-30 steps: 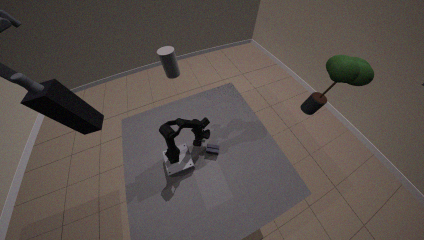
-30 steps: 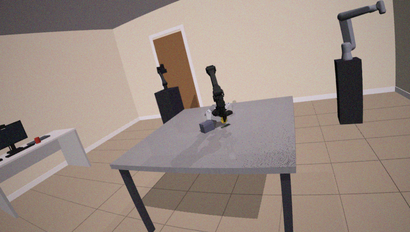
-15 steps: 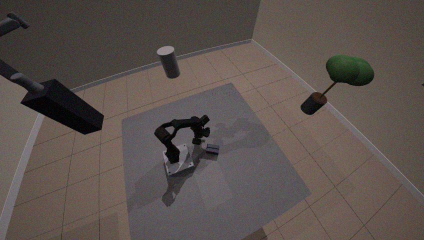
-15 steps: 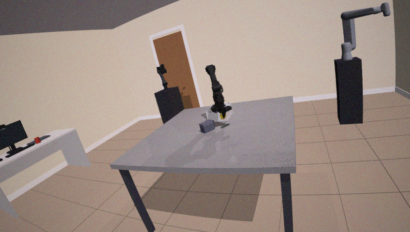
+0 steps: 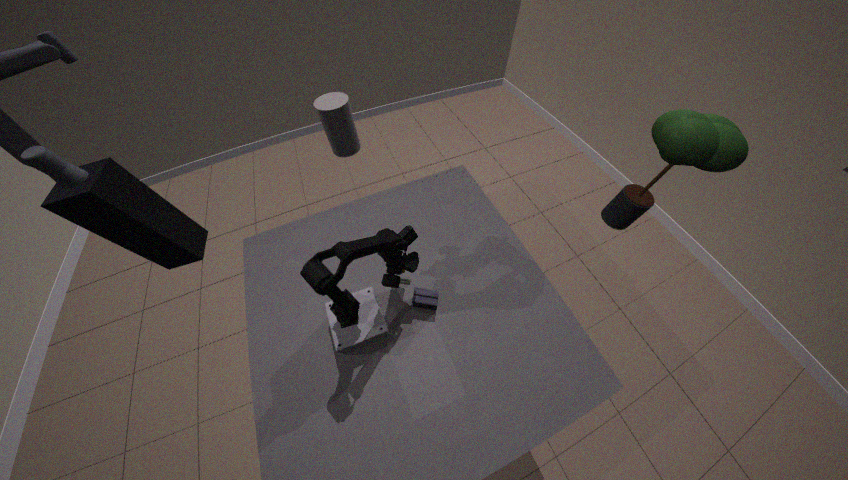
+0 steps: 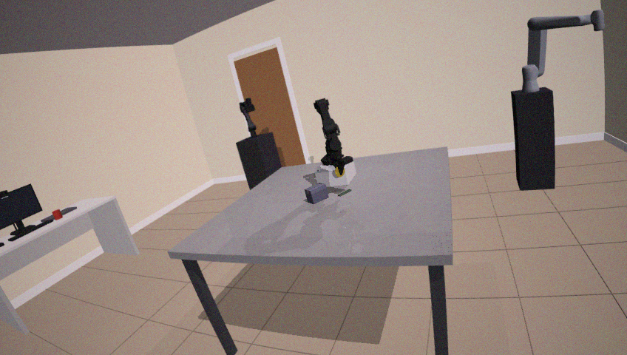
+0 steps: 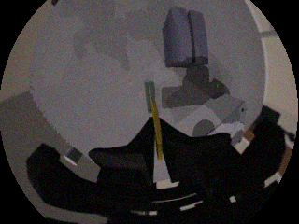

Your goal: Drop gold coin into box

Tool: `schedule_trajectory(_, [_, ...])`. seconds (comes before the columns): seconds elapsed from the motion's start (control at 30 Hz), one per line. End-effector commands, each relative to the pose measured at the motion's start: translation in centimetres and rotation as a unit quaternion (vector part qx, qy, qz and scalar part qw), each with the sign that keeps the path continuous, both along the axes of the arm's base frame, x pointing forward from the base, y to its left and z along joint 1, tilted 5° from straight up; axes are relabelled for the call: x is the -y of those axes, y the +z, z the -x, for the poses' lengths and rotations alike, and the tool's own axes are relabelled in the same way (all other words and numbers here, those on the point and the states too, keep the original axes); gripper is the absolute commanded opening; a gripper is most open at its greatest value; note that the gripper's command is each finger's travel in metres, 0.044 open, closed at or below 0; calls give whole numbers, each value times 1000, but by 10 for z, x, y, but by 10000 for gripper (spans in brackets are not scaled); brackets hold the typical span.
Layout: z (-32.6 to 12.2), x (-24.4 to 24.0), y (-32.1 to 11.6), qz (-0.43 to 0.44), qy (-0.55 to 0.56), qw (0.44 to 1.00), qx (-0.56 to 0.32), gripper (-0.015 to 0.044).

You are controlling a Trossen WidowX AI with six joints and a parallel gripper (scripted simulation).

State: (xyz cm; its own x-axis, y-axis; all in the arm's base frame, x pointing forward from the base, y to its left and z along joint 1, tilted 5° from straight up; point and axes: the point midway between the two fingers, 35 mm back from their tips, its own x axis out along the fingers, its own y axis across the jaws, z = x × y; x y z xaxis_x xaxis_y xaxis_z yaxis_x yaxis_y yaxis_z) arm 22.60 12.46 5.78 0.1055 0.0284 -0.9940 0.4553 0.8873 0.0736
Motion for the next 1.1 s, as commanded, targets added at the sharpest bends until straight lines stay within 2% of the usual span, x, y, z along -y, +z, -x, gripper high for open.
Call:
schedule_trajectory(0.0, [8,4,0,2,-7,1000,-2,0])
schedule_trajectory(1.07, [-36,50,4,4,-7,1000,-1,0])
